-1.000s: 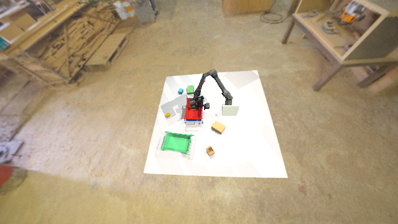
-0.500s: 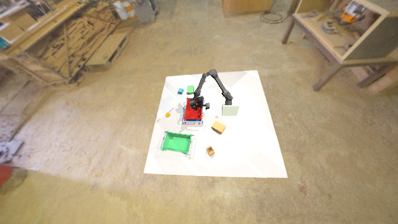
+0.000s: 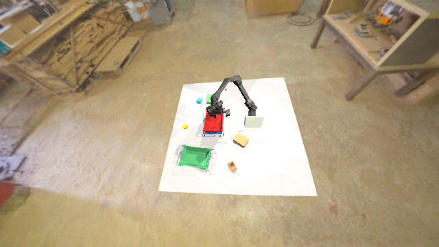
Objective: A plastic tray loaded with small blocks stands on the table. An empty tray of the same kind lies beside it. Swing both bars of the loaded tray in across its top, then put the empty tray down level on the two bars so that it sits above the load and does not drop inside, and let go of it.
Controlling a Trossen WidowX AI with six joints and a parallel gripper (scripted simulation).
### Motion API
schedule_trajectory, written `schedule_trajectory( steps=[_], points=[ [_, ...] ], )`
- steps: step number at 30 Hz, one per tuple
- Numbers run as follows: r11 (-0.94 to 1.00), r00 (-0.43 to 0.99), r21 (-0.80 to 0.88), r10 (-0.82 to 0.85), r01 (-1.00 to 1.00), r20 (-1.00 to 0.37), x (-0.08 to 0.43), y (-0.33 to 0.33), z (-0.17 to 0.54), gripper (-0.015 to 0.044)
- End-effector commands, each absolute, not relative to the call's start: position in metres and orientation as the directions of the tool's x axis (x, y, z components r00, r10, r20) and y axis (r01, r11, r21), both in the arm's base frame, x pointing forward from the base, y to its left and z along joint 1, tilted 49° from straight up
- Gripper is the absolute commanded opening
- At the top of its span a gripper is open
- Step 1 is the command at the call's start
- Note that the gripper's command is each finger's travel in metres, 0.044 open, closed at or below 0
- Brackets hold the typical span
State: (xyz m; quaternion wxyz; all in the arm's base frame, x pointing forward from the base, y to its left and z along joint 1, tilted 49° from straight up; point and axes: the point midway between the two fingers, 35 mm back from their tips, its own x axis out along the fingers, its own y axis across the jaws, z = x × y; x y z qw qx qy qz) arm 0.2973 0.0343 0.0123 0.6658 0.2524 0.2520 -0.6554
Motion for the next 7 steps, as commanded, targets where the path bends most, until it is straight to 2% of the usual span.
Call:
schedule_trajectory(
  steps=[1,7],
  points=[
    [0.01,0.014,0.01,-0.743,1.0,-0.669,0.2947,0.0538,0.0311,0.044],
    [0.012,0.015,0.009,-0.745,1.0,-0.667,0.2852,0.0609,0.0384,0.044]
  ],
)
